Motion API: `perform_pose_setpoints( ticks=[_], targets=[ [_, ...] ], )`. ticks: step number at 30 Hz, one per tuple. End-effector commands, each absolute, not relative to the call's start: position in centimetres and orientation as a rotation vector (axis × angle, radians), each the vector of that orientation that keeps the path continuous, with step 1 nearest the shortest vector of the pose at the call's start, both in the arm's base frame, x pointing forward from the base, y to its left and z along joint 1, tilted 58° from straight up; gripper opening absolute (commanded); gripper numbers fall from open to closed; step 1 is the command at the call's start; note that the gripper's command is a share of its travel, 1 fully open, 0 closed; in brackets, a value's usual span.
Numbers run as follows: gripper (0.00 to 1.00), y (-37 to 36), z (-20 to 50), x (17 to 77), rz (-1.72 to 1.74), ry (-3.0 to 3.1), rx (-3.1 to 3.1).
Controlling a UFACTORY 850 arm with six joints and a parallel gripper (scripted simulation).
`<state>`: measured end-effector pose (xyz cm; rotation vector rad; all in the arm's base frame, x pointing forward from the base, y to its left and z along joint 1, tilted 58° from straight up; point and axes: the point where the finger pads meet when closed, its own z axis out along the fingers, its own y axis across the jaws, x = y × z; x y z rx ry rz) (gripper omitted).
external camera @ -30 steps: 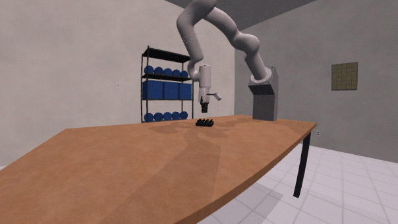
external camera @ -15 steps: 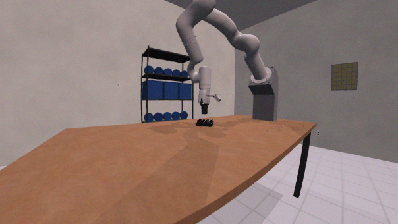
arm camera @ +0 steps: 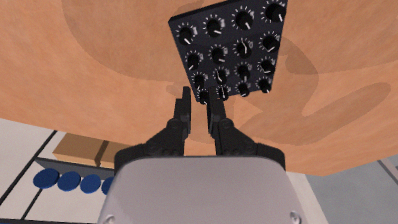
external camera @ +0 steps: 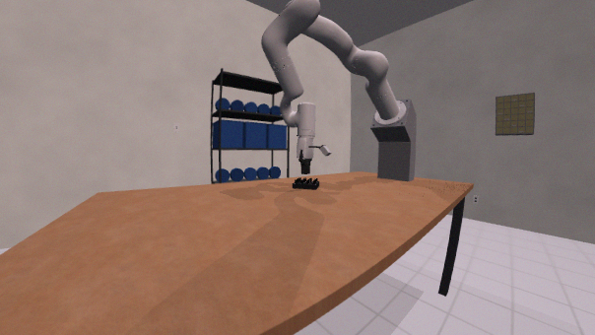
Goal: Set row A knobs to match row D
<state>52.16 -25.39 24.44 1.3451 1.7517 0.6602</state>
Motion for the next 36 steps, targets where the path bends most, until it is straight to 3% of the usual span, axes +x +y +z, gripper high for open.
perform_pose_setpoints(
  ticks=[1, 36],
  targets=[
    [0.19, -25.45, 24.13, 52.71, 0.66, 1.751, 1.345],
    [0.19, -25.5, 23.66, 53.5, 0.66, 1.751, 1.345]
  ],
)
